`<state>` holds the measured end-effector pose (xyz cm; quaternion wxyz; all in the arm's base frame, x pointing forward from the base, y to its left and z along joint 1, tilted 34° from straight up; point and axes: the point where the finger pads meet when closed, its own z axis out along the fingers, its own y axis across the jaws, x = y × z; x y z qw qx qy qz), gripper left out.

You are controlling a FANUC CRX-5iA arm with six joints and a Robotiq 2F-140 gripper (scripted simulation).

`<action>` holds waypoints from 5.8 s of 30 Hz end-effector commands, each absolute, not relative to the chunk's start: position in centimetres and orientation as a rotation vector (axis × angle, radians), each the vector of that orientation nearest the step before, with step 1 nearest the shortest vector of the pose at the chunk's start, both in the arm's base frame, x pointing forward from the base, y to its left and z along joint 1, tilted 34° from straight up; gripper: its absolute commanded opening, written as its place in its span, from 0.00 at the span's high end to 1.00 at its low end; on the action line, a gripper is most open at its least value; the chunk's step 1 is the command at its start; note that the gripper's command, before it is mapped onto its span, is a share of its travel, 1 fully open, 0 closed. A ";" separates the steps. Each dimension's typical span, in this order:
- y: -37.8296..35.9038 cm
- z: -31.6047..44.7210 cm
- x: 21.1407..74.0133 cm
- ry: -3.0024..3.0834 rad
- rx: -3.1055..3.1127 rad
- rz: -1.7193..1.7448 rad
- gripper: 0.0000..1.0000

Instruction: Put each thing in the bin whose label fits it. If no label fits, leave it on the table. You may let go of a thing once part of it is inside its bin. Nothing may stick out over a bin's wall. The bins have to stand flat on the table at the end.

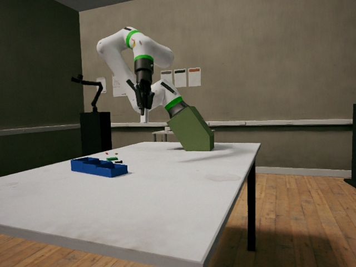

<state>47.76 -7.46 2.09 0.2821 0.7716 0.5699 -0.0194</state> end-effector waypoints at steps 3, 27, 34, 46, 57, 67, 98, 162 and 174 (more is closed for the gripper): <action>-7.9 2.3 47.8 1.281 2.219 -0.042 0.85; -8.0 2.3 46.6 0.407 2.527 -0.011 0.85; -7.7 2.2 46.0 0.152 2.552 -0.007 0.85; -7.2 2.0 45.4 -0.216 2.542 -0.003 0.85; -9.3 2.3 46.7 -0.406 2.519 0.055 0.85; -14.9 2.9 50.2 -0.722 2.454 0.152 0.85; -32.8 4.9 61.2 -0.722 2.454 0.152 0.85; -36.1 -0.1 60.9 -0.722 2.454 0.152 0.85; -36.1 -0.1 60.9 -0.722 2.454 0.152 0.85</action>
